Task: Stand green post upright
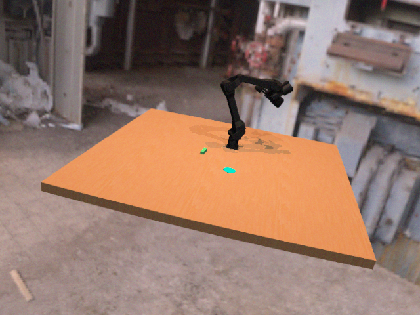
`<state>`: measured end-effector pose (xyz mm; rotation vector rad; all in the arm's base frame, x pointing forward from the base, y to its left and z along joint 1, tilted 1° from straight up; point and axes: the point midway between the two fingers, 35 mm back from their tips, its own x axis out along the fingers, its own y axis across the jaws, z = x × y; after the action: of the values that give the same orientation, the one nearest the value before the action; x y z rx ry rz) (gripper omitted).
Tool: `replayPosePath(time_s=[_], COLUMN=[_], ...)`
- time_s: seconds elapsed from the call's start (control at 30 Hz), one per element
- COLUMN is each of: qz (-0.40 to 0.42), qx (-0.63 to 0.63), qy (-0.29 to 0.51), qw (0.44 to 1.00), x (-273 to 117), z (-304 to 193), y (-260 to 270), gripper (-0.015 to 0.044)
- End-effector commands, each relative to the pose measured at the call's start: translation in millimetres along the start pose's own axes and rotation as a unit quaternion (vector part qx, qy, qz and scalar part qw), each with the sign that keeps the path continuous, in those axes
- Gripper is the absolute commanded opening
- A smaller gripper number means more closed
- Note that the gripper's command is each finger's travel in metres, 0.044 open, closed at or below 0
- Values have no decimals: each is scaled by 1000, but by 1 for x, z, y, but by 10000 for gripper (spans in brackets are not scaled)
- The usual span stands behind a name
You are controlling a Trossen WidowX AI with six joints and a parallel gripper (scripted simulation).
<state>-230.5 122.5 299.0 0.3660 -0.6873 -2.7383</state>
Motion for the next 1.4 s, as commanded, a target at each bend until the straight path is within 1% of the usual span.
replayPosePath(time_s=[0.0,0.07,0.17,0.2,0.47,0.63,0.77,0.93,1.1,1.23,1.37], qz=[-4,-38,-113,-138,-323,-422,-493,-568,-629,-665,-691], qx=[1,10,33,41,117,172,219,282,346,399,451], qy=[-1,-7,-20,-25,-58,-79,-96,-116,-136,-152,-168], qw=[1000,999,993,989,938,887,837,764,683,613,540], x=[-1,-11,-37,-46,-132,-191,-238,-292,-339,-369,-390], z=[0,1,0,-1,-18,-38,-59,-91,-128,-160,-192], y=[-2,-15,-42,-50,-101,-114,-115,-104,-80,-53,-20], gripper=[374,321,243,233,233,233,233,233,233,233,233])
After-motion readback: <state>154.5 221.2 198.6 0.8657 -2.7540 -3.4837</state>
